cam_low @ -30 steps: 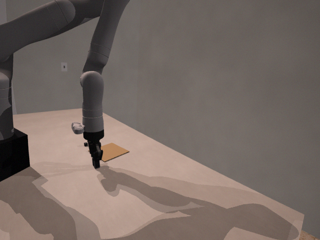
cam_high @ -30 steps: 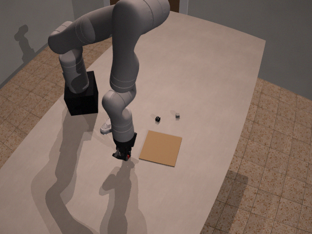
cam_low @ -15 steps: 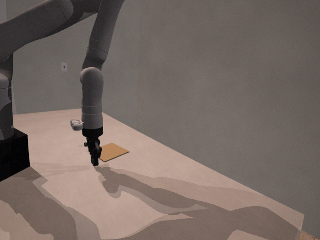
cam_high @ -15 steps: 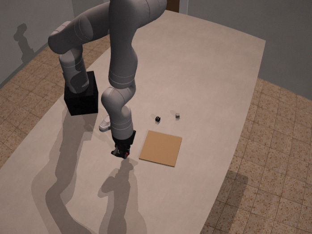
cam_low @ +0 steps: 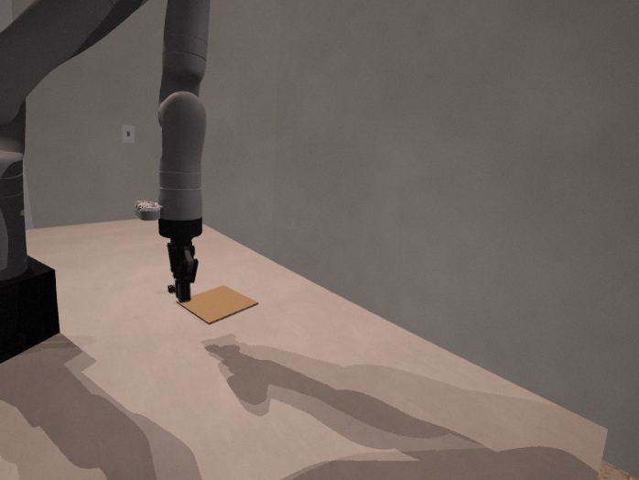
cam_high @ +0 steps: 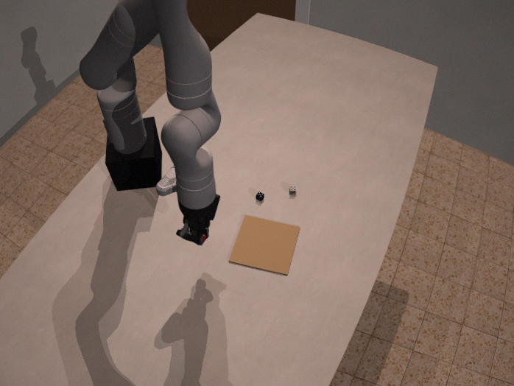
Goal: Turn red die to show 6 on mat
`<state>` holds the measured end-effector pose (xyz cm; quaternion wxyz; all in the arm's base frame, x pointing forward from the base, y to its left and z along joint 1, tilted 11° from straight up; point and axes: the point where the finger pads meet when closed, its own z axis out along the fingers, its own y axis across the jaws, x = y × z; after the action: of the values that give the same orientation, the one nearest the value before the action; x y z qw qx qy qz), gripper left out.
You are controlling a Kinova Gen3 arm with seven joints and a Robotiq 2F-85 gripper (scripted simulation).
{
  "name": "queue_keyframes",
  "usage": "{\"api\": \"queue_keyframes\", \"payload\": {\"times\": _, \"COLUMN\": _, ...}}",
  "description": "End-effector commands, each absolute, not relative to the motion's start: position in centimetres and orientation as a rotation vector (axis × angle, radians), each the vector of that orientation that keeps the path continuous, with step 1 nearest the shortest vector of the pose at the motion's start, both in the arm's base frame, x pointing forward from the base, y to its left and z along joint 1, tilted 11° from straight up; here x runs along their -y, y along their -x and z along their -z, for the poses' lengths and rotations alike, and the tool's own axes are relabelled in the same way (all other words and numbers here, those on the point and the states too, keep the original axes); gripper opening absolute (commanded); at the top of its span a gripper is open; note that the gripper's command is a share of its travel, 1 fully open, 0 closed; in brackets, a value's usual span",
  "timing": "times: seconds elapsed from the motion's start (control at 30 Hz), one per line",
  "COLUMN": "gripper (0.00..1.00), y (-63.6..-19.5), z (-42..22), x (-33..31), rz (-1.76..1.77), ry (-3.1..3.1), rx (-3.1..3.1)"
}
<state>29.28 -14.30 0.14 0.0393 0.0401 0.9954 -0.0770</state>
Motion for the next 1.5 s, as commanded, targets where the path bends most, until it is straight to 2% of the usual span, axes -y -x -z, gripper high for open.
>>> {"api": "queue_keyframes", "payload": {"times": 0.0, "gripper": 0.11, "y": -30.3, "z": -1.5, "x": 14.1, "rz": 0.236, "ry": -0.114, "rx": -3.018}}
{"api": "queue_keyframes", "payload": {"times": 0.87, "gripper": 0.11, "y": -30.3, "z": -2.3, "x": 13.8, "rz": 0.234, "ry": -0.072, "rx": -3.024}}
{"api": "queue_keyframes", "payload": {"times": 1.47, "gripper": 0.11, "y": -30.8, "z": -1.8, "x": 11.9, "rz": 0.203, "ry": 0.459, "rx": -3.041}}
